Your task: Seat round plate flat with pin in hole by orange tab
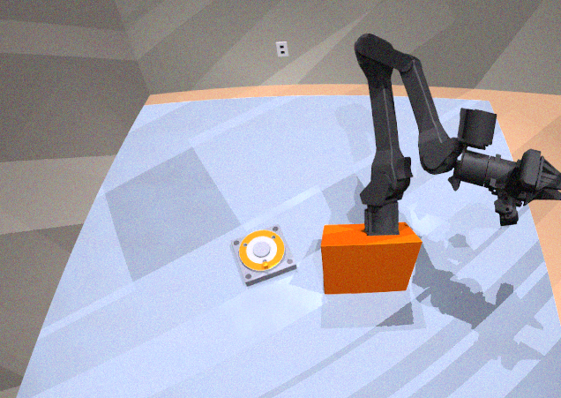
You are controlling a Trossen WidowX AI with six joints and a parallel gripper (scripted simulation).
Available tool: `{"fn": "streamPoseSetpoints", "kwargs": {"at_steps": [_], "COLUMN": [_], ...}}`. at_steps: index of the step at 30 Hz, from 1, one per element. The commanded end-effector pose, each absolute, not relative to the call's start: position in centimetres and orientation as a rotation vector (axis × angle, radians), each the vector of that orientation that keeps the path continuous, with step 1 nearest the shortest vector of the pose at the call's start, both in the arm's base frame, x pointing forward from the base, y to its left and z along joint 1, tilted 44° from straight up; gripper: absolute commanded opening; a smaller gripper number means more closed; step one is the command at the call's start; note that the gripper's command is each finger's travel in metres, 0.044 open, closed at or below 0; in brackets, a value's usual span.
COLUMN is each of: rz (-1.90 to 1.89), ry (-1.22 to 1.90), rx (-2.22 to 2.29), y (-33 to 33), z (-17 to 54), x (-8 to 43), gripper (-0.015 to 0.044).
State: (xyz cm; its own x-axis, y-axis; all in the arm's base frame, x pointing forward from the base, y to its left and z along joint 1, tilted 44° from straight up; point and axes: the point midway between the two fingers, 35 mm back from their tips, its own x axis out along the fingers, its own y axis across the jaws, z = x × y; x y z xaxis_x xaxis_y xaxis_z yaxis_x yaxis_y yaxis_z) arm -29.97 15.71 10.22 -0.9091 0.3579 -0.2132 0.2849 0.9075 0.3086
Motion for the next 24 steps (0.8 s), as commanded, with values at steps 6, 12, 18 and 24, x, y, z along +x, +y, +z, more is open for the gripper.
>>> {"fn": "streamPoseSetpoints", "kwargs": {"at_steps": [6, 12, 18, 24], "rz": [0.522, 0.53, 0.455, 0.308], "ry": [2.454, 2.117, 1.806, 1.434], "rx": [0.71, 0.83, 0.87, 0.726], "y": [23.1, 28.7, 32.3, 32.5], "z": [6.9, 4.1, 1.6, -1.4], "x": [-25.5, -19.0, -10.7, 0.6], "gripper": [0.0242, 0.0085, 0.0, 0.0]}}
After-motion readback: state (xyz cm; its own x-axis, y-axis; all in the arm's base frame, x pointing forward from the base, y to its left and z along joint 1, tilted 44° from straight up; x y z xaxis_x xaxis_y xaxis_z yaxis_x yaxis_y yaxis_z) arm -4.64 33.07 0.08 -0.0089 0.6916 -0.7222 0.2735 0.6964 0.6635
